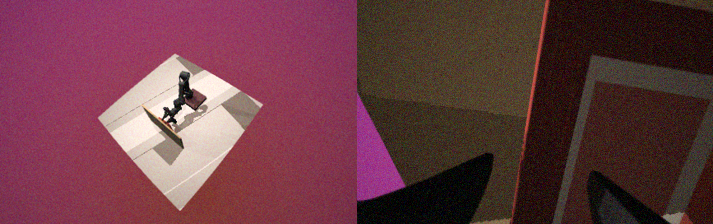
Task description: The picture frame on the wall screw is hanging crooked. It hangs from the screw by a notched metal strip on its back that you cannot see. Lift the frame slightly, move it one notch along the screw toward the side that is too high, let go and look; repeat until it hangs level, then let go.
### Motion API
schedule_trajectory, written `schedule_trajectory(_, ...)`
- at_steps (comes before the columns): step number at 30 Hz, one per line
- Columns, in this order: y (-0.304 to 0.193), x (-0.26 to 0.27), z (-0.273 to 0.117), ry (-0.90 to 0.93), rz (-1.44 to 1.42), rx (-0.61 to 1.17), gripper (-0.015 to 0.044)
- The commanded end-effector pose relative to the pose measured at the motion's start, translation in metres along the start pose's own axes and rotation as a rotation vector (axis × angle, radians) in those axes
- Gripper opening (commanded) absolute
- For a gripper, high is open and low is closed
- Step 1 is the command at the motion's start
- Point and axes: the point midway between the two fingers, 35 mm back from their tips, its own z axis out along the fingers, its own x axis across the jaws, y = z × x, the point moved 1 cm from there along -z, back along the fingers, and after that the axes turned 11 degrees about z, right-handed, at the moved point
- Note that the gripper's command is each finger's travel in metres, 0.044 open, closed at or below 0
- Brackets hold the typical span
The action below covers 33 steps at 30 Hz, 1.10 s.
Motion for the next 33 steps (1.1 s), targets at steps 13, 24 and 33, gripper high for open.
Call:
schedule_trajectory(13, -0.001, -0.0004, 0.0005, -0.001, 0.003, 0.004, 0.0089)
schedule_trajectory(24, -0.001, -0.0004, 0.0005, -0.001, 0.003, 0.004, 0.0)
schedule_trajectory(33, -0.0008, 0.0012, 0.0004, -0.001, 0.003, 0.004, 0.0)
